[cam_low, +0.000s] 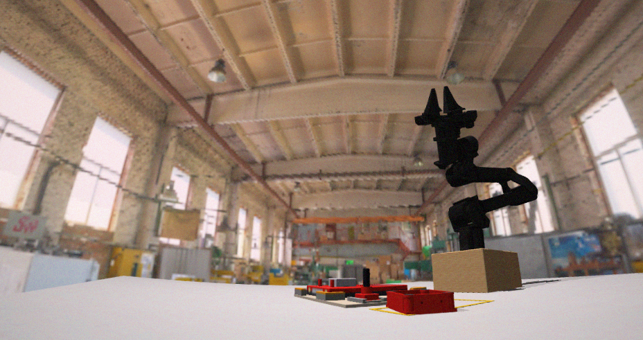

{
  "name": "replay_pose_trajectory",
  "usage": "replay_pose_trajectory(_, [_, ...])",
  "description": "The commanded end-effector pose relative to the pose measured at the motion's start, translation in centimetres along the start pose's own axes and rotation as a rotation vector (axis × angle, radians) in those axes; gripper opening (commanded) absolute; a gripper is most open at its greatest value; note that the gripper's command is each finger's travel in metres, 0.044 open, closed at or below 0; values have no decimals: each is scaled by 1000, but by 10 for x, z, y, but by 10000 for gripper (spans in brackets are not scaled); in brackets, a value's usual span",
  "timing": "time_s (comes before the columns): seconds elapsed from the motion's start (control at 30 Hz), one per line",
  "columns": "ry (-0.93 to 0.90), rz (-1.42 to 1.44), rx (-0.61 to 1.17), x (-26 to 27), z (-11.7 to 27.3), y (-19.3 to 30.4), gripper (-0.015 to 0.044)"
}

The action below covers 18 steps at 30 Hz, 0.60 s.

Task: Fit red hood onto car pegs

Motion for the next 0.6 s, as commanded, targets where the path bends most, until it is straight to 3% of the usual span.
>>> replay_pose_trajectory(0.0, [2, -4, 8, -1, -1, 2, 246])
replay_pose_trajectory(0.23, [37, -126, 335, -21, -40, 68, 430])
replay_pose_trajectory(0.57, [-78, -228, 888, 1, -62, 190, 440])
Point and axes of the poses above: the point midway between the two fingers, 35 mm back from their tips, its own z axis back along the fingers, its own x axis across the jaws, y = z × x, the point moved 5 cm from there along z, back along the fingers, and after that the axes turned 9 degrees about -z, right-handed, at the moved point
